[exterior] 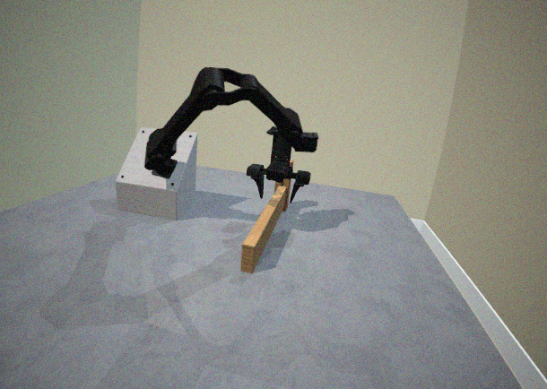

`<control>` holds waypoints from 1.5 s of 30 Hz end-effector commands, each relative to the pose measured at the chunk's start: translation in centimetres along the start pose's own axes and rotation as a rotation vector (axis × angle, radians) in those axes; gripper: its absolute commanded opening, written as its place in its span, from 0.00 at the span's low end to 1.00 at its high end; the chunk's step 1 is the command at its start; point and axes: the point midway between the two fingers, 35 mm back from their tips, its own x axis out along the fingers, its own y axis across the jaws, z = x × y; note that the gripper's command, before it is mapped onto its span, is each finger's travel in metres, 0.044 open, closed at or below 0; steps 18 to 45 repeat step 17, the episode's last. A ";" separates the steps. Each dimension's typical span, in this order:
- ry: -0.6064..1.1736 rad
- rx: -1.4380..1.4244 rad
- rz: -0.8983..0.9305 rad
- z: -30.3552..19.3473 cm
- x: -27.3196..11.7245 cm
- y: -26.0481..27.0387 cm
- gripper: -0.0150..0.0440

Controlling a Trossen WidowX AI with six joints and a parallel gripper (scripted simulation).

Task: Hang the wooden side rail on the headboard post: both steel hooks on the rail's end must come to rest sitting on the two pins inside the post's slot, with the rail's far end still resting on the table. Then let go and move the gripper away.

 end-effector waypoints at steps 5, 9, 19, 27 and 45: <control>0.002 0.009 0.002 0.5 0.0 0.2 1.00; 0.002 0.009 0.002 0.5 0.0 0.2 1.00; 0.002 0.009 0.002 0.5 0.0 0.2 1.00; 0.002 0.009 0.002 0.5 0.0 0.2 1.00; 0.002 0.009 0.002 0.5 0.0 0.2 1.00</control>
